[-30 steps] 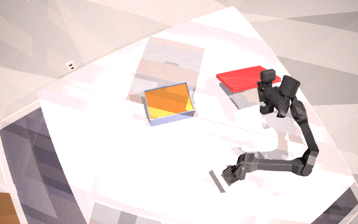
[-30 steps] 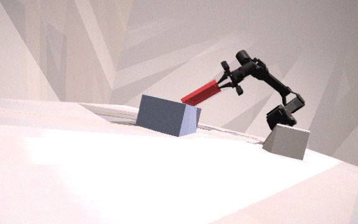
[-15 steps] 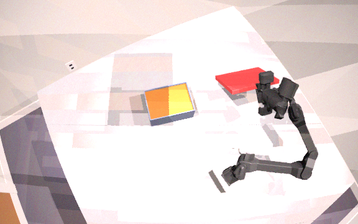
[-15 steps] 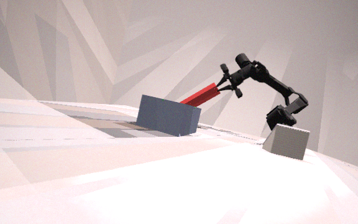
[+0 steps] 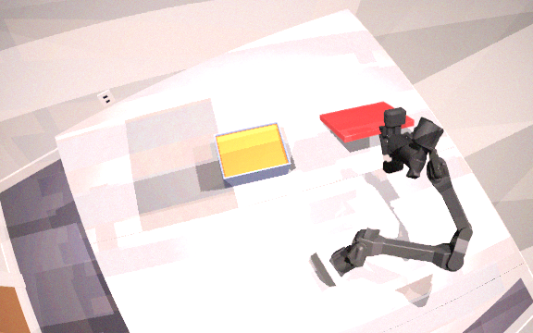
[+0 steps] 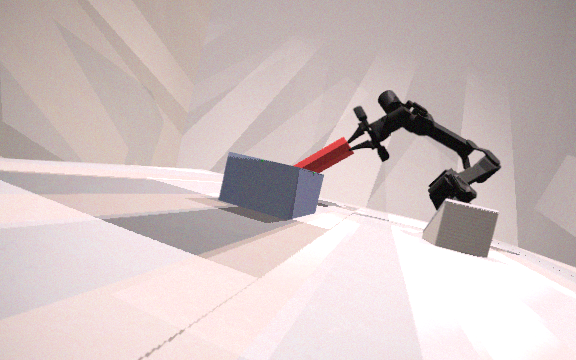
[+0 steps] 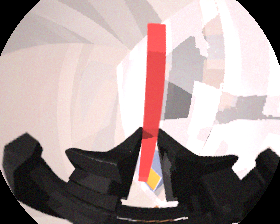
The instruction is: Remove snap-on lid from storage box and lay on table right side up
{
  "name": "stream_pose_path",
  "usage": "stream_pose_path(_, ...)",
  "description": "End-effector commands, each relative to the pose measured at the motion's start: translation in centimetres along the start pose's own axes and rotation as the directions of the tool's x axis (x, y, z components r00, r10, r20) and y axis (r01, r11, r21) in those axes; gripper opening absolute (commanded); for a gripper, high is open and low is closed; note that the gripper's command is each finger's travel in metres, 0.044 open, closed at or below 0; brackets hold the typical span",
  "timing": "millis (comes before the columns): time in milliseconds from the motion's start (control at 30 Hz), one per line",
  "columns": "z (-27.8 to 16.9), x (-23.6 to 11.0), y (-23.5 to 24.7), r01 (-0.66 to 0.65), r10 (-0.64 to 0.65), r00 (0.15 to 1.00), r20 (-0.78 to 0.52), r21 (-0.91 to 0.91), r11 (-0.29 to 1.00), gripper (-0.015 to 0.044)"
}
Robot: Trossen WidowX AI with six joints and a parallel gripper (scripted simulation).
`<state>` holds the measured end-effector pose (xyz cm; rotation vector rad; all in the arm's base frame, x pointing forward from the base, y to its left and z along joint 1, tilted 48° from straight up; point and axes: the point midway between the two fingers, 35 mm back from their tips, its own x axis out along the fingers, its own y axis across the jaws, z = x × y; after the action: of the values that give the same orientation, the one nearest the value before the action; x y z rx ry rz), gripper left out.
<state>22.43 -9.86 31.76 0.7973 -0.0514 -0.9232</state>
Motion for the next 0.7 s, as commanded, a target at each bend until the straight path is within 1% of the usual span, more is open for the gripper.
stream_pose_path(0, 0.2, 0.0, -0.1, -0.017, 0.017, 1.0, -0.004, 0.01, 1.0, 0.0)
stream_pose_path(667, 0.2, 1.0, -1.3, -0.018, 0.018, 1.0, -0.003, 0.011, 1.0, 0.0)
